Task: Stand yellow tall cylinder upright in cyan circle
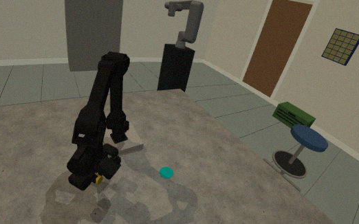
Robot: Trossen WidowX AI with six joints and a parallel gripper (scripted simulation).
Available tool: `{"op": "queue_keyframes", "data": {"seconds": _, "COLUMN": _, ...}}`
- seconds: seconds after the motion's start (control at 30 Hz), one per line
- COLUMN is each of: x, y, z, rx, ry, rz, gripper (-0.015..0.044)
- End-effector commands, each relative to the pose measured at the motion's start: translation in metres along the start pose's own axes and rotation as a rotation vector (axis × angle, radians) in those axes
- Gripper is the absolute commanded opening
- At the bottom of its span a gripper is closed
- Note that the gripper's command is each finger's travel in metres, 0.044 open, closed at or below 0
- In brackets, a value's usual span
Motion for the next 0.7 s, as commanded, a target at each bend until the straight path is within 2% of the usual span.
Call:
{"op": "queue_keyframes", "data": {"seconds": 0.0, "x": 0.012, "y": 0.002, "z": -0.005, "rx": 0.003, "ry": -0.016, "rz": -0.01, "gripper": 0.0105}}
{"op": "queue_keyframes", "data": {"seconds": 0.67, "x": 0.075, "y": 0.002, "z": -0.006, "rx": 0.003, "ry": -0.016, "rz": -0.01, "gripper": 0.0105}}
Point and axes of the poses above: the point midway between the two fingers, 35 mm back from their tips, its own x axis back along the fingers, its own z axis across the jaws, y = z × x, the point moved 1 cm from there along x, back along the fingers, and after that the axes turned 1 degree about x, right-handed, at the moved point
